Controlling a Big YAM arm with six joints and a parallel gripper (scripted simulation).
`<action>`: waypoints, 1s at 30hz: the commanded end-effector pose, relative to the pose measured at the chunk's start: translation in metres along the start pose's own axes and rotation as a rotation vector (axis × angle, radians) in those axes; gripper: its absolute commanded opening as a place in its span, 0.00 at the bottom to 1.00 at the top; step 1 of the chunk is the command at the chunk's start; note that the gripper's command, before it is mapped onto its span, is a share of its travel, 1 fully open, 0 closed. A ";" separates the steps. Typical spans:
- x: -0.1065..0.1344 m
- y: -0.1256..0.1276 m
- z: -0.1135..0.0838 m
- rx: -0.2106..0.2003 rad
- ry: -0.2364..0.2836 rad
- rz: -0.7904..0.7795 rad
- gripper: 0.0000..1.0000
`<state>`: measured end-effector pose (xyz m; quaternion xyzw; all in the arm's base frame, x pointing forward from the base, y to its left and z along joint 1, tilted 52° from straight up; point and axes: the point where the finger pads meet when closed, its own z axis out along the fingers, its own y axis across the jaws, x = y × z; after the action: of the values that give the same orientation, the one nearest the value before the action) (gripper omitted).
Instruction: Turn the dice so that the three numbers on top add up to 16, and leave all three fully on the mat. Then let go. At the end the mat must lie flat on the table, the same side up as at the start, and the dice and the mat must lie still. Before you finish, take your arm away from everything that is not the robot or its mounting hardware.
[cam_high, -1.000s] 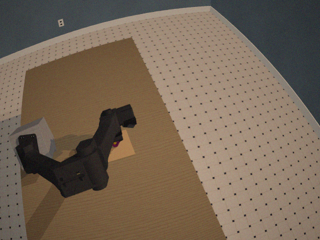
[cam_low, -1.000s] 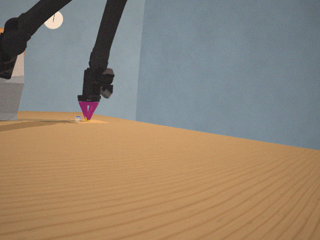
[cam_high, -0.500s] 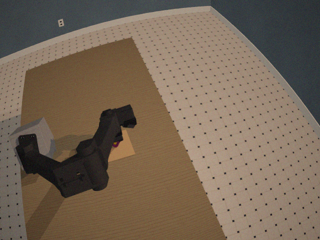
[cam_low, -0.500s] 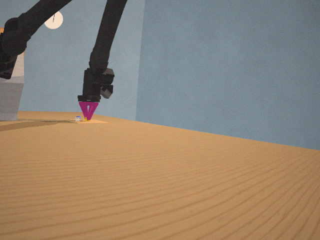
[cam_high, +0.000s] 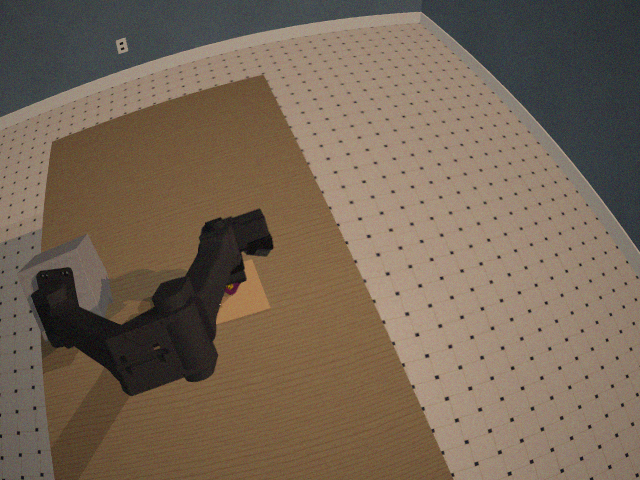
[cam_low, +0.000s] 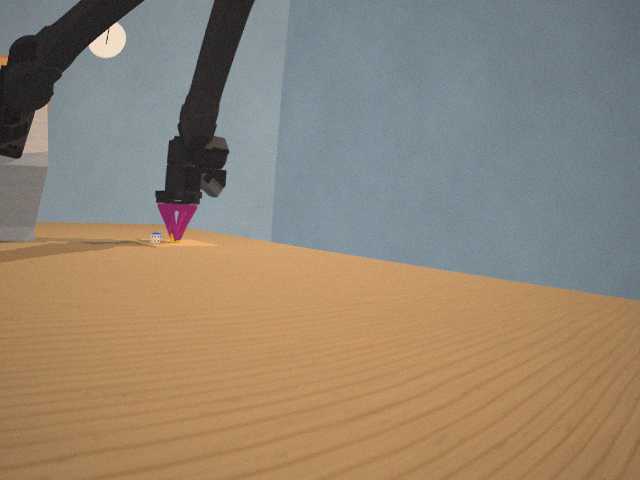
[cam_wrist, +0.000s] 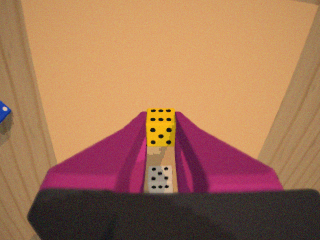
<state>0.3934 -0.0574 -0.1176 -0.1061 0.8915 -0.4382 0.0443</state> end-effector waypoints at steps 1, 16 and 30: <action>-0.006 0.000 0.003 0.003 -0.003 0.003 0.11; -0.006 0.000 0.003 0.003 -0.003 0.003 0.14; -0.006 0.000 0.003 0.003 -0.003 0.004 0.30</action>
<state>0.3934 -0.0574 -0.1176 -0.1061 0.8915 -0.4382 0.0443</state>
